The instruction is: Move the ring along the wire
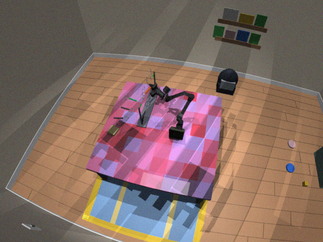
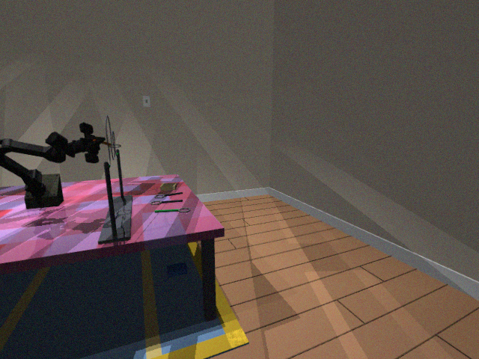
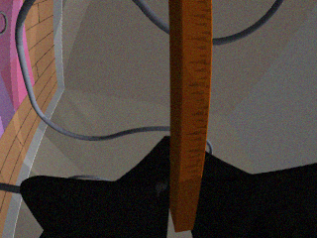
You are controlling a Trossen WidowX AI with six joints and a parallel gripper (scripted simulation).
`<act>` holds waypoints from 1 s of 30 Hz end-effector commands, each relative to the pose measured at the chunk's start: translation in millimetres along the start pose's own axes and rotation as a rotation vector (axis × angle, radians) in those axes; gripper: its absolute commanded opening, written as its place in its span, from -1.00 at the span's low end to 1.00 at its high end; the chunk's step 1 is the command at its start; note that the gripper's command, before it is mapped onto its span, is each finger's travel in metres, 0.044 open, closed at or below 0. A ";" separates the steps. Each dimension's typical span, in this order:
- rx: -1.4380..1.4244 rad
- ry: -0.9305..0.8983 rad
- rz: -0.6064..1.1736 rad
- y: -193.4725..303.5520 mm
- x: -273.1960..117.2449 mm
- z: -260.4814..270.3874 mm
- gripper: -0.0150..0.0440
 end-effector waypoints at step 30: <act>0.610 -0.338 0.065 -33.3 -29.1 95.0 -1.00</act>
Point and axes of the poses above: the point midway between the two fingers, 35 mm back from their tips, its own x axis out along the fingers, its own z axis across the jaws, y = z × x, the point moved 2 cm from there along -x, back along the fingers, and after that the axes turned 1 degree about -x, right-handed, at the moved point
